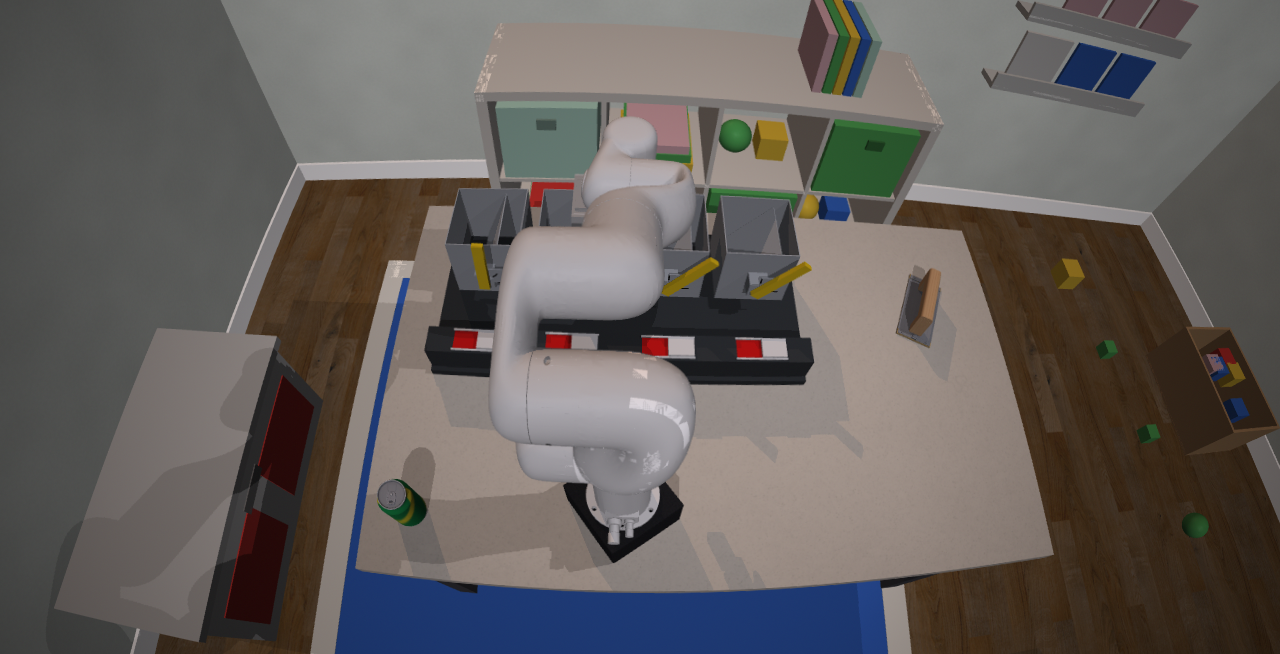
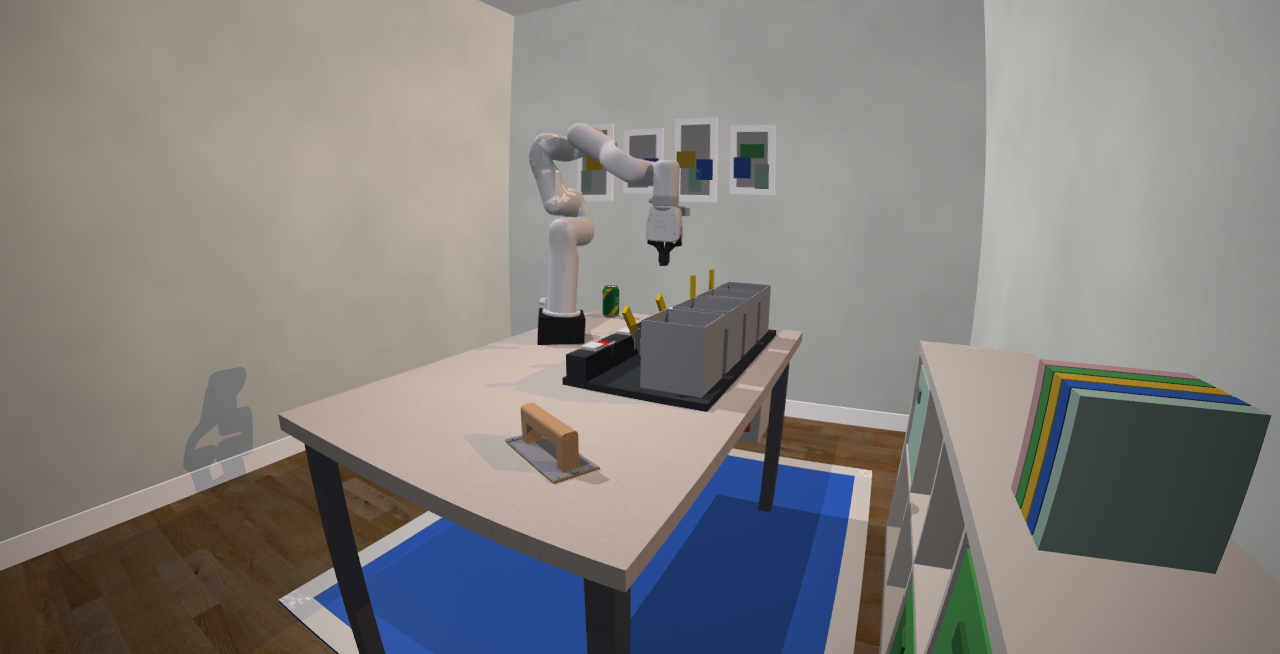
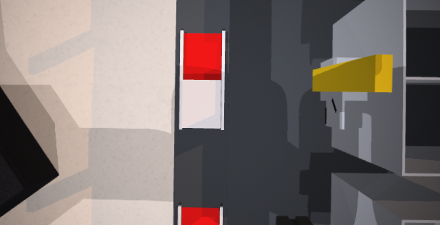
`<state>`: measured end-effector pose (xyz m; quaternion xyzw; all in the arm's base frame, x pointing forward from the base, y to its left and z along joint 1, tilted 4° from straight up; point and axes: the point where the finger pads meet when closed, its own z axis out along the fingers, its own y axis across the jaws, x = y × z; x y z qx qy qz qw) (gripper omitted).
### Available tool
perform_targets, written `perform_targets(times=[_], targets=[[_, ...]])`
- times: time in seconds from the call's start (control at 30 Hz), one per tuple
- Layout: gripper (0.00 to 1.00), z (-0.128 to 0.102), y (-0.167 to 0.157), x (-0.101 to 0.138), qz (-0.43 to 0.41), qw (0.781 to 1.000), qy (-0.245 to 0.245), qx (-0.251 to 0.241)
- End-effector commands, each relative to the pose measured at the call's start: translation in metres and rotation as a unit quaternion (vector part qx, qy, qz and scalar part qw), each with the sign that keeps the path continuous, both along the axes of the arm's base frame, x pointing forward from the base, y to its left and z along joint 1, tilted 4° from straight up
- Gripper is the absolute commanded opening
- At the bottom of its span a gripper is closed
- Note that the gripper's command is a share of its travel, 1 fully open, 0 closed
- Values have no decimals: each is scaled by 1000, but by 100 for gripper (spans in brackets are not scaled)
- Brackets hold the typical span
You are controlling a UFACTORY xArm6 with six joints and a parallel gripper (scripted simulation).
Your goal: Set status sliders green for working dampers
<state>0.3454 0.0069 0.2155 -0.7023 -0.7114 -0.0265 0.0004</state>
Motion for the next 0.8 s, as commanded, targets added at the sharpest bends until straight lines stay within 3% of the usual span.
perform_targets(times=[0.0, 0.13, 0.77], targets=[[0, 4, -1, -40, 0, 1000, -7, 0], [0, 2, -1, -58, 0, 1000, -7, 0], [0, -11, 0, -58, 0, 1000, -7, 0]])
